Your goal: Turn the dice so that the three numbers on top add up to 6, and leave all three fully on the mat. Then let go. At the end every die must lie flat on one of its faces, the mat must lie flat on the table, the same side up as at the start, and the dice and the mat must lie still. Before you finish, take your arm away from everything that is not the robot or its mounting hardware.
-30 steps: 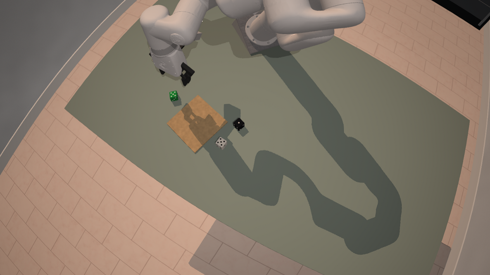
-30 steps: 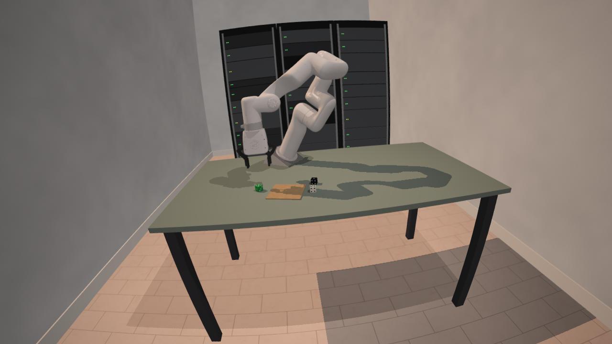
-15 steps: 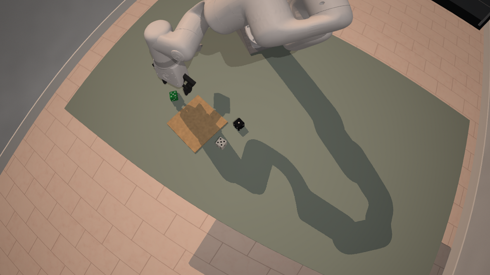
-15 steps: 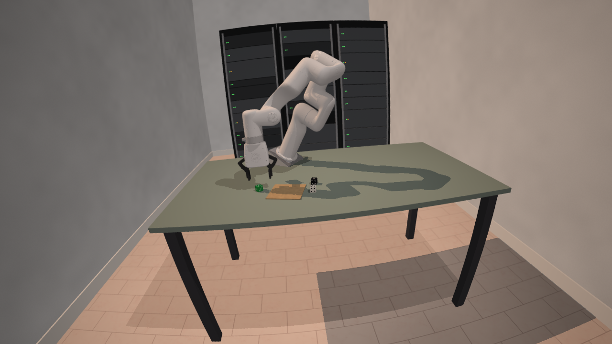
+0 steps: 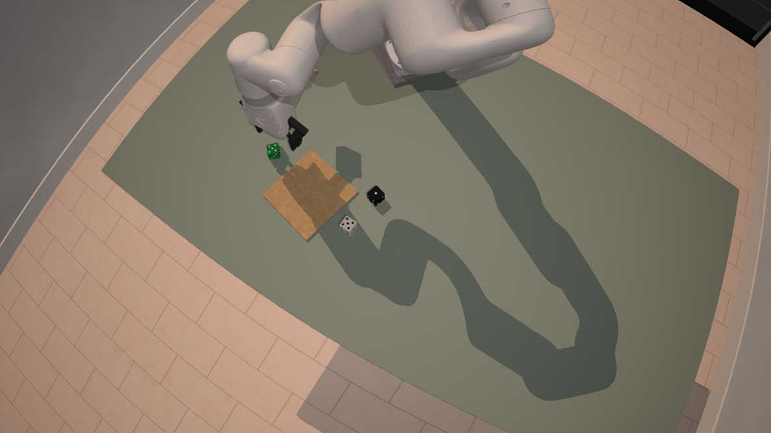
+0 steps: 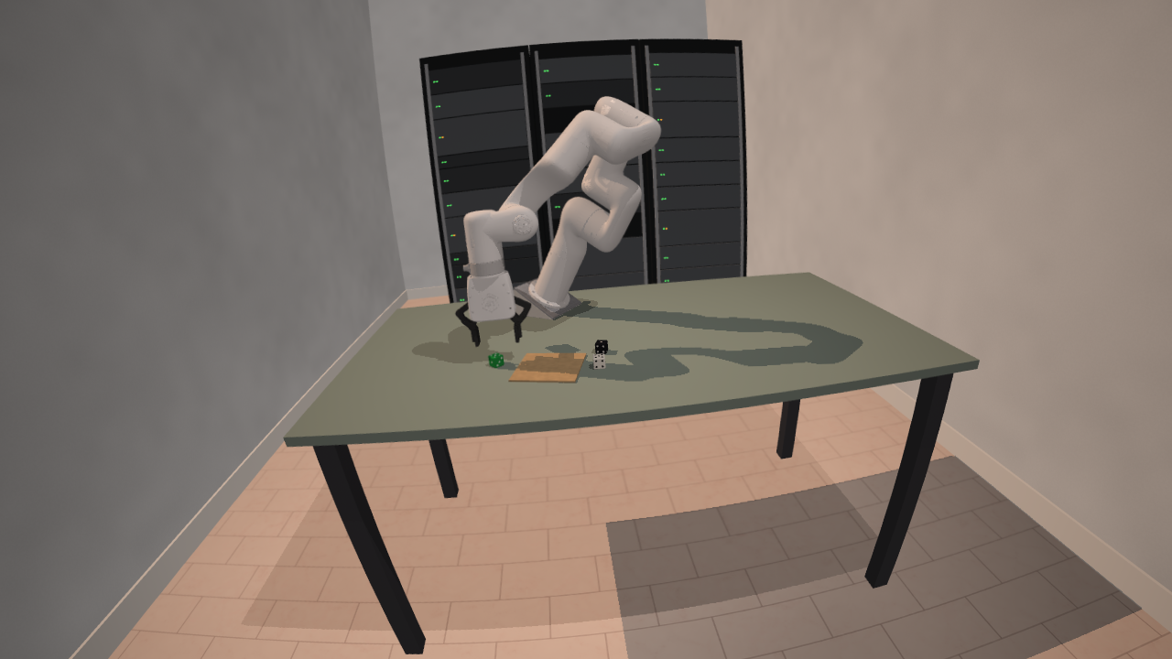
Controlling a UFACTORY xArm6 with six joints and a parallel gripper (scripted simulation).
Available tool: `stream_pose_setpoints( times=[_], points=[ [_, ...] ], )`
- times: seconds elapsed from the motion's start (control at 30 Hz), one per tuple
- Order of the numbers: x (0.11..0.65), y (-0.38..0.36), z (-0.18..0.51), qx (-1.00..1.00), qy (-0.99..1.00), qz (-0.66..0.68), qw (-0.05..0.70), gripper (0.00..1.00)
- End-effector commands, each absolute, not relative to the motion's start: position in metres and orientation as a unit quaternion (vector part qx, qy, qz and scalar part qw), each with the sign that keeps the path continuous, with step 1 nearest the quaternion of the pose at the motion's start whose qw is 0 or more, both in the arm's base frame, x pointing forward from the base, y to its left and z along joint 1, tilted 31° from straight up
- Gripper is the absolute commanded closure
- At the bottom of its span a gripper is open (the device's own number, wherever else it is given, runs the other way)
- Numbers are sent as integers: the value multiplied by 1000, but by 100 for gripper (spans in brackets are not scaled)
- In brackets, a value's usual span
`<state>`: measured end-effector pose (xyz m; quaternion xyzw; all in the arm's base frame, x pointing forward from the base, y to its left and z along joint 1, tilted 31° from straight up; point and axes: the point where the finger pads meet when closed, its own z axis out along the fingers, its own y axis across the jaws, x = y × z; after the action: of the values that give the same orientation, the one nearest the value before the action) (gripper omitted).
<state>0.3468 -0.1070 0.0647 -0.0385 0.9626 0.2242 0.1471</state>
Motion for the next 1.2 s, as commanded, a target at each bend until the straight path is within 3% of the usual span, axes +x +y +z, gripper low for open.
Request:
stream_pose_setpoints(
  times=[0.0,1.17],
  points=[
    [348,-108,66,-39,963,223,148,0],
    [352,-74,84,-39,963,223,148,0]
  ],
)
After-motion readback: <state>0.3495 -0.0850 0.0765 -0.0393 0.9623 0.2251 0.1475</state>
